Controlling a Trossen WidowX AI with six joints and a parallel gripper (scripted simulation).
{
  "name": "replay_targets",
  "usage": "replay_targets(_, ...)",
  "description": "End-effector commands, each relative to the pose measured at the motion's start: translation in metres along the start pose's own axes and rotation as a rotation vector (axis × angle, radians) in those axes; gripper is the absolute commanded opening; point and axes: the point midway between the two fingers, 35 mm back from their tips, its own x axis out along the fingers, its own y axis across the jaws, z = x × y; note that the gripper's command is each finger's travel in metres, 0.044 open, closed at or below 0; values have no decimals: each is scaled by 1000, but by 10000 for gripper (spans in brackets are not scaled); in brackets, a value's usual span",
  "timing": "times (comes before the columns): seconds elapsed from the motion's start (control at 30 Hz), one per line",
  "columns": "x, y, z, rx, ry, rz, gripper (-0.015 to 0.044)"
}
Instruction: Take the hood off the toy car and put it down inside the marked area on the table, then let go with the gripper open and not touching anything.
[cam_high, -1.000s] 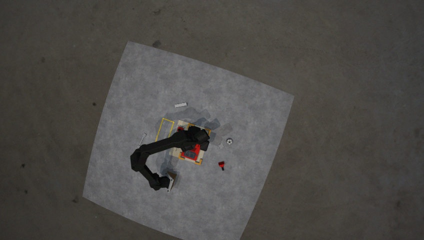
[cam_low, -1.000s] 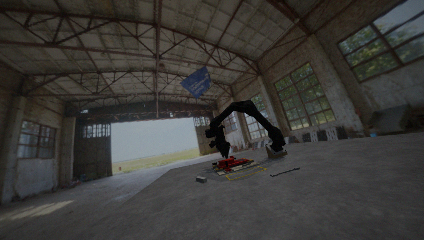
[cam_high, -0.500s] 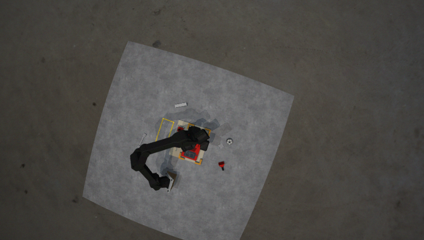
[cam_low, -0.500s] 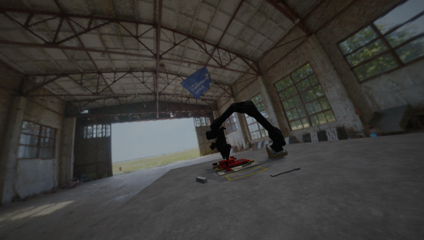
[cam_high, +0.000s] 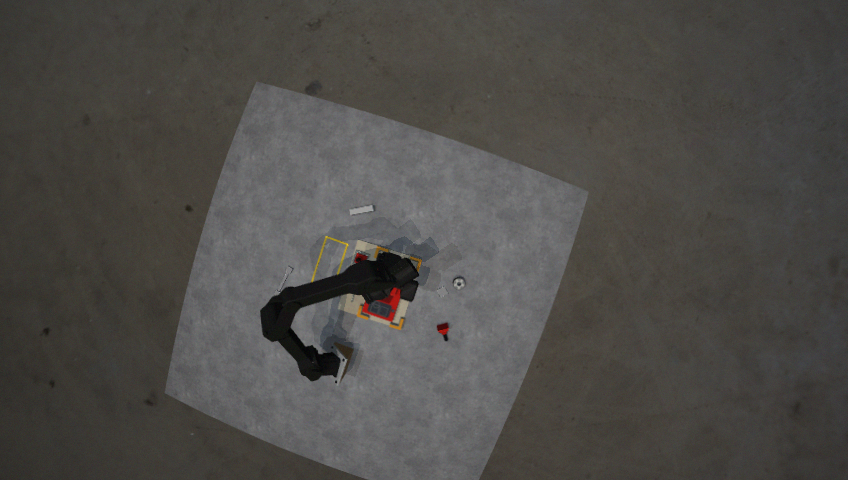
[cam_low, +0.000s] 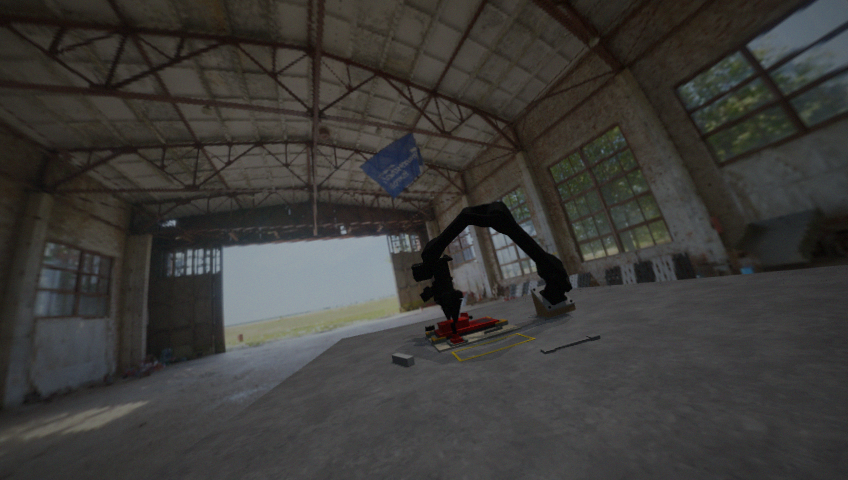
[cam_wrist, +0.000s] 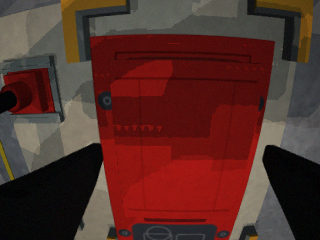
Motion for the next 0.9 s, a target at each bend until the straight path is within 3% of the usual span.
replay_targets(0.0, 3, 0, -1, 7, 0, 4, 440)
replay_targets(0.8, 15, 1, -1, 7, 0, 5, 440)
replay_targets(0.87, 12, 0, 0, 0, 0, 0, 387)
